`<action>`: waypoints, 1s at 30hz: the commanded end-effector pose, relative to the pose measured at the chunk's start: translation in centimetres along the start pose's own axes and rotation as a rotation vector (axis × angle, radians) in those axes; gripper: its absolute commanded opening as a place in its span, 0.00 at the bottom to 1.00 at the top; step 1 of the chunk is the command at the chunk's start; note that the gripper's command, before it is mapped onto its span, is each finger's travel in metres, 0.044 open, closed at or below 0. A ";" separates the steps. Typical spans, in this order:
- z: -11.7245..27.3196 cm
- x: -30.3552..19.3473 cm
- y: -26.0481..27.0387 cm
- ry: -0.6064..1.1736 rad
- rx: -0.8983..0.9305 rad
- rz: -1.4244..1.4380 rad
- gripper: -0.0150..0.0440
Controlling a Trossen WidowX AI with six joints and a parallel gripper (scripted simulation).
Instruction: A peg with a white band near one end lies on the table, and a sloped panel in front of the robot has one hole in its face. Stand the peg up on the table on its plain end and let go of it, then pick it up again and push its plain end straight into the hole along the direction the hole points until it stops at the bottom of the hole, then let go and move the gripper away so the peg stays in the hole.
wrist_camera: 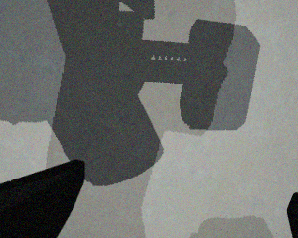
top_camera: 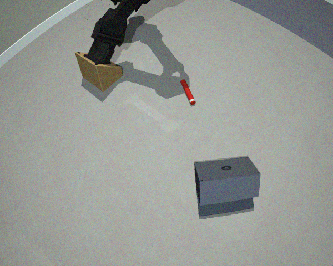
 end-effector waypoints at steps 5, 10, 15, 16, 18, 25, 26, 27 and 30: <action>-0.4 -1.2 1.1 0.002 0.022 -0.163 1.00; -0.7 -1.8 1.8 0.004 0.040 -0.257 1.00; -1.1 -2.6 2.9 0.009 0.064 -0.380 1.00; -1.2 -2.7 3.1 0.010 0.068 -0.405 1.00; -1.3 -3.0 3.5 0.013 0.078 -0.454 1.00; -1.7 -3.9 5.1 0.027 0.108 -0.618 1.00; -1.7 -4.0 5.3 0.029 0.112 -0.641 1.00; -1.8 -4.1 5.6 0.032 0.116 -0.664 1.00; -1.9 -4.5 6.3 0.041 0.129 -0.734 1.00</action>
Point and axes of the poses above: the point midway between the two fingers, 35 mm back from their tips, its own z axis back along the fingers, its own y axis across the jaws, x = y × z, the point moved 9 cm from there along z, back along the fingers, and after that the axes turned 3 degrees about -z, right-handed, at the moved point
